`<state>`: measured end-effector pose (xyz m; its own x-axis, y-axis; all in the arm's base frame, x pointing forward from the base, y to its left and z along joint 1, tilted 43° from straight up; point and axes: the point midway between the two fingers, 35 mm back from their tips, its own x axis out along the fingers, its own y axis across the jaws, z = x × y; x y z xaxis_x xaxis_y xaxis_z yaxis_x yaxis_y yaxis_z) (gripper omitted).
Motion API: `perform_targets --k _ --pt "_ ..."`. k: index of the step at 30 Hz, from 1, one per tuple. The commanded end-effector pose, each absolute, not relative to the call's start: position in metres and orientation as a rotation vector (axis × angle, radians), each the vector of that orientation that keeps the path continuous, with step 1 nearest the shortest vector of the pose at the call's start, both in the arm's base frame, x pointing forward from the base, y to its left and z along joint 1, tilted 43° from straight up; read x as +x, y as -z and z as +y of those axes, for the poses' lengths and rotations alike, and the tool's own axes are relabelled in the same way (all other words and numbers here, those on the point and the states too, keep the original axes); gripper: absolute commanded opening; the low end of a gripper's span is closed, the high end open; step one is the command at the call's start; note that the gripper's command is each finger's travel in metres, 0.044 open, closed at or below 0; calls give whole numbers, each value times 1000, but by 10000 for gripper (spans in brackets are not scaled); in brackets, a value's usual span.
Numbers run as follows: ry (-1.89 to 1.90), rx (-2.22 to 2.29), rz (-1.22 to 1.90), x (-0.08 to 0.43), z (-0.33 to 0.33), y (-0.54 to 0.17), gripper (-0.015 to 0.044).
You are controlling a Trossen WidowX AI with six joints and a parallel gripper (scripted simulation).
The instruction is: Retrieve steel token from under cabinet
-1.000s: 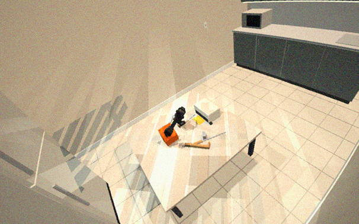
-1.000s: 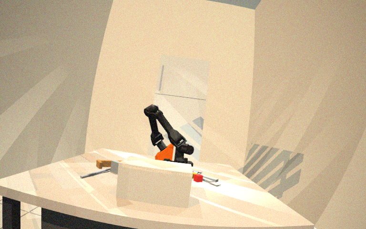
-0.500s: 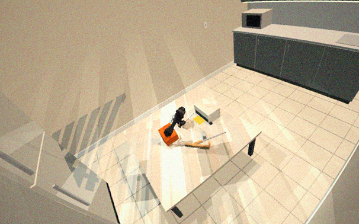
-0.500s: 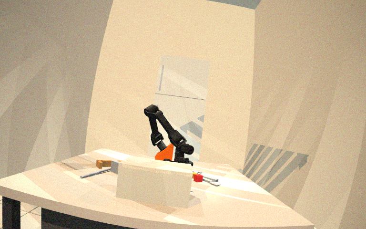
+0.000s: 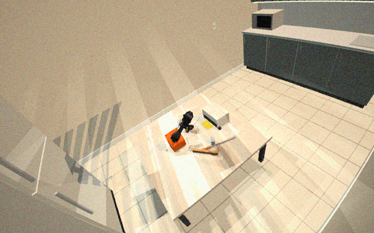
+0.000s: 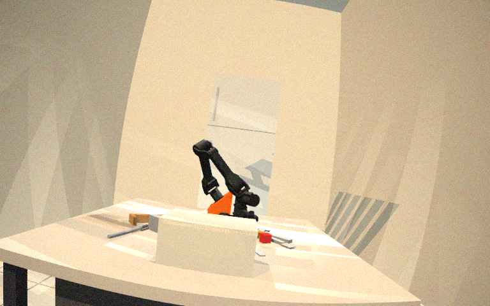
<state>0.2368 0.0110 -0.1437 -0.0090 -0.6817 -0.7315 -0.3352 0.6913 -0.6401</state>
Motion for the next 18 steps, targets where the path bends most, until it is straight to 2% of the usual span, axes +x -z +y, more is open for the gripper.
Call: perform_targets --k 1,18 --pt "302 -875 1620 237 12 144 0" --pt "212 -961 1649 239 9 141 0"
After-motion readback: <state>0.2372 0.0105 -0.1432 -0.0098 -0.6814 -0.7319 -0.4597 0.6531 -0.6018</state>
